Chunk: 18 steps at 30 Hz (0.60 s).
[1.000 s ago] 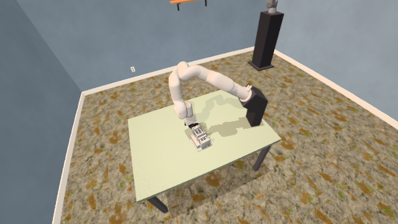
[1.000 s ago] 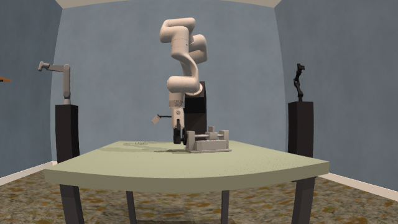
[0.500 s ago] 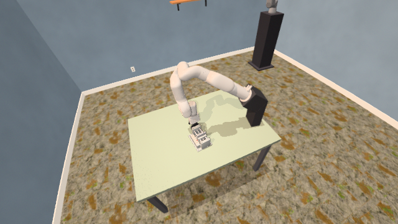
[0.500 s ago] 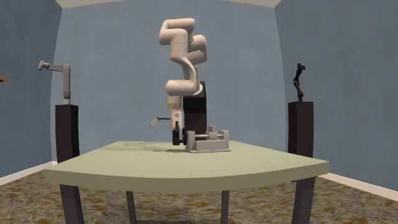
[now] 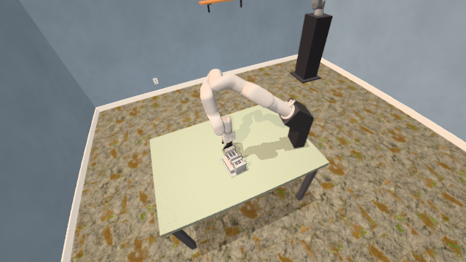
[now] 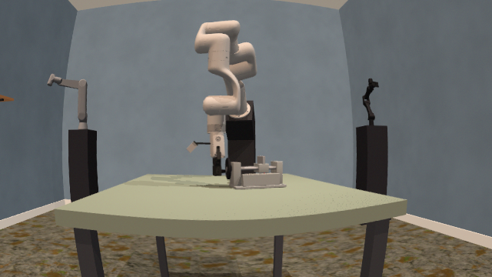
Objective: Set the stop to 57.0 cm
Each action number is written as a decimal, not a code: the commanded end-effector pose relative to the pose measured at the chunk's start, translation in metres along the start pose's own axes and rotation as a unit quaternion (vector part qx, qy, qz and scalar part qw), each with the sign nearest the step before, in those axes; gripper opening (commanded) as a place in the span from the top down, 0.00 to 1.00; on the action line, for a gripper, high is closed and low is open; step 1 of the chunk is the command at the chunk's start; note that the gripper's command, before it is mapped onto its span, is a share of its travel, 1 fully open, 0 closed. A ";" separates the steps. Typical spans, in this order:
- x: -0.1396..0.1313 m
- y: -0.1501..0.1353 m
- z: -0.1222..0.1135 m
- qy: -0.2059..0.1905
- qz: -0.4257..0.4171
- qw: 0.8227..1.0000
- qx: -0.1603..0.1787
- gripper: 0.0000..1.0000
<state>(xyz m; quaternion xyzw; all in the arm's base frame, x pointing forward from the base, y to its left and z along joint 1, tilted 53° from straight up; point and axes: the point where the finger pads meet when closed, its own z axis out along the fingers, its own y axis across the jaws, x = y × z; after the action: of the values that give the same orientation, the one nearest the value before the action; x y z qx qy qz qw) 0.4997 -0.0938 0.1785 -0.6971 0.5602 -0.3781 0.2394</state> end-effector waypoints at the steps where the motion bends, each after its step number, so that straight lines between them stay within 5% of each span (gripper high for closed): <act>1: 0.000 0.002 -0.007 0.001 0.000 1.000 0.000 0.94; 18: 0.000 -0.016 -0.038 0.001 0.000 1.000 0.000 0.94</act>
<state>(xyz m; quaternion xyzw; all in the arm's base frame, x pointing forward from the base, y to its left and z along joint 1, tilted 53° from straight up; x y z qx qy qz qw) 0.4780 -0.0900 0.1999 -0.6981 0.5613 -0.3753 0.2383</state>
